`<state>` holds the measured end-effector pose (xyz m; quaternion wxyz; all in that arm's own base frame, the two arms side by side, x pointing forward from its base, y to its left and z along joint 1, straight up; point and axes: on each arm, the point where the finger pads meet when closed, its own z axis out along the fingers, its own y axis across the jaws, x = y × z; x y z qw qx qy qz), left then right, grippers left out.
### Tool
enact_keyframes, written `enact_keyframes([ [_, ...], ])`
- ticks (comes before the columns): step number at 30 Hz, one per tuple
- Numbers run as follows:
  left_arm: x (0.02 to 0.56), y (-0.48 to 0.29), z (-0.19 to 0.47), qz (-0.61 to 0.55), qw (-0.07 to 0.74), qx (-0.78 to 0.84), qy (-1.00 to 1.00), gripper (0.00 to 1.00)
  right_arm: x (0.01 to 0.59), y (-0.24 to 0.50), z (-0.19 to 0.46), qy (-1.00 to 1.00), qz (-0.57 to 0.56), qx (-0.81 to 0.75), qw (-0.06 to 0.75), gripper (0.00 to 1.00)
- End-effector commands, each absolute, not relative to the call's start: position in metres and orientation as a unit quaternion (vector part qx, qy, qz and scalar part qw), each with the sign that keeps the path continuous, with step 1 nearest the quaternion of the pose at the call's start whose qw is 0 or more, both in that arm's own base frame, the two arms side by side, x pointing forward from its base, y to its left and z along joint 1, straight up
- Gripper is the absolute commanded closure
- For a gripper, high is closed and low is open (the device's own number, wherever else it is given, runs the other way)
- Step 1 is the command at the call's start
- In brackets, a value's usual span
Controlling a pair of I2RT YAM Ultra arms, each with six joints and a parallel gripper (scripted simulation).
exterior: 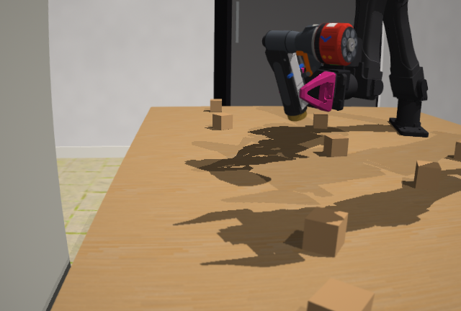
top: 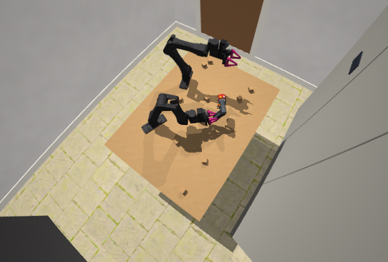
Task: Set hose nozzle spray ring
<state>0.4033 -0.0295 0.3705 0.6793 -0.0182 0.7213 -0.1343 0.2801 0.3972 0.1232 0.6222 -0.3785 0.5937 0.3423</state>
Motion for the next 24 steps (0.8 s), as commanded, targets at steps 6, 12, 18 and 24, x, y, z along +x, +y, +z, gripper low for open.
enact_keyframes([
  [6,0.412,-0.075,0.361,-0.328,0.652,-0.024,0.683,0.13,0.281,0.393,0.156,0.562,0.354,-0.362,0.654,0.64],
  [12,0.409,-0.107,0.329,-0.453,0.572,-0.031,0.683,0.13,0.281,0.393,0.156,0.562,0.354,-0.362,0.654,0.64],
  [18,0.396,-0.134,0.295,-0.557,0.469,-0.040,0.684,0.13,0.281,0.393,0.156,0.562,0.354,-0.362,0.654,0.64],
  [24,0.382,-0.147,0.273,-0.611,0.392,-0.048,0.686,0.13,0.281,0.393,0.156,0.562,0.354,-0.362,0.654,0.64],
])
